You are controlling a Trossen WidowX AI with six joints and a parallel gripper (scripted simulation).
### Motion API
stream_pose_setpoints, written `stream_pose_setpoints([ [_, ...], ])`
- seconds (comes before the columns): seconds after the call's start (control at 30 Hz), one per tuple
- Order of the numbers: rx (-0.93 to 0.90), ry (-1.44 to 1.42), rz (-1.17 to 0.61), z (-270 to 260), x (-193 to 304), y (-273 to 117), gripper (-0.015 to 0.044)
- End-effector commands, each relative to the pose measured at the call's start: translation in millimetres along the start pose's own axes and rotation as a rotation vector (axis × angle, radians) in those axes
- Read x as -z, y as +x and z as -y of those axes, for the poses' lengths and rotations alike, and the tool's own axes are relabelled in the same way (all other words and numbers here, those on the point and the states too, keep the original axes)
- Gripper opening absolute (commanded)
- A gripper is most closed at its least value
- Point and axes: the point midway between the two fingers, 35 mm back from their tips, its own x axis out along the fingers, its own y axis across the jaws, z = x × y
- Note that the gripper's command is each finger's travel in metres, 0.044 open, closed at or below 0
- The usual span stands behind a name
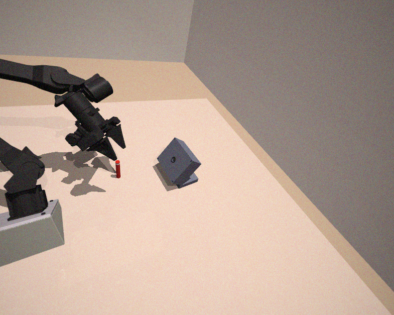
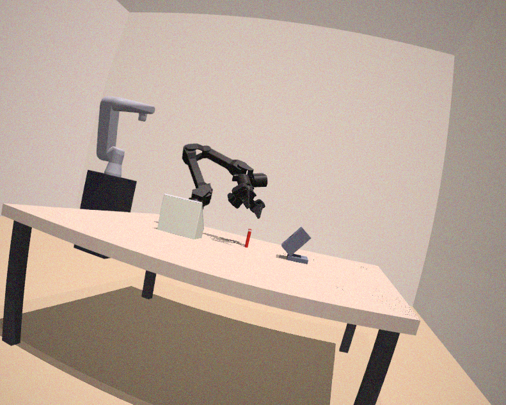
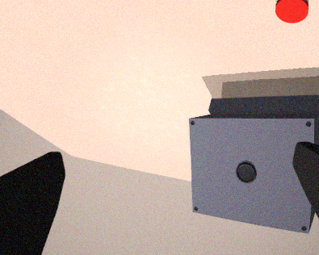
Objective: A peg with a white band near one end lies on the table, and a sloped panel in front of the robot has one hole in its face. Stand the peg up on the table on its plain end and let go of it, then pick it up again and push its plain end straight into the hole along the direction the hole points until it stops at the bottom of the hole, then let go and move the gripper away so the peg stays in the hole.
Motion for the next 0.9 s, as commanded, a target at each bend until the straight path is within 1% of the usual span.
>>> stream_pose_setpoints([
  [0.0, 0.001, -0.025, 0.115, 0.7, -5.0, 5.5, 0.044],
  [0.27, 0.058, -0.041, 0.367, 4.9, -14.7, 11.6, 0.044],
  [0.53, 0.183, -0.002, 0.589, 13.6, -15.6, 12.1, 0.044],
  [0.73, 0.315, 0.063, 0.717, 21.7, -7.6, 10.8, 0.044],
  [0.87, 0.35, 0.082, 0.742, 23.6, -4.5, 10.5, 0.044],
])
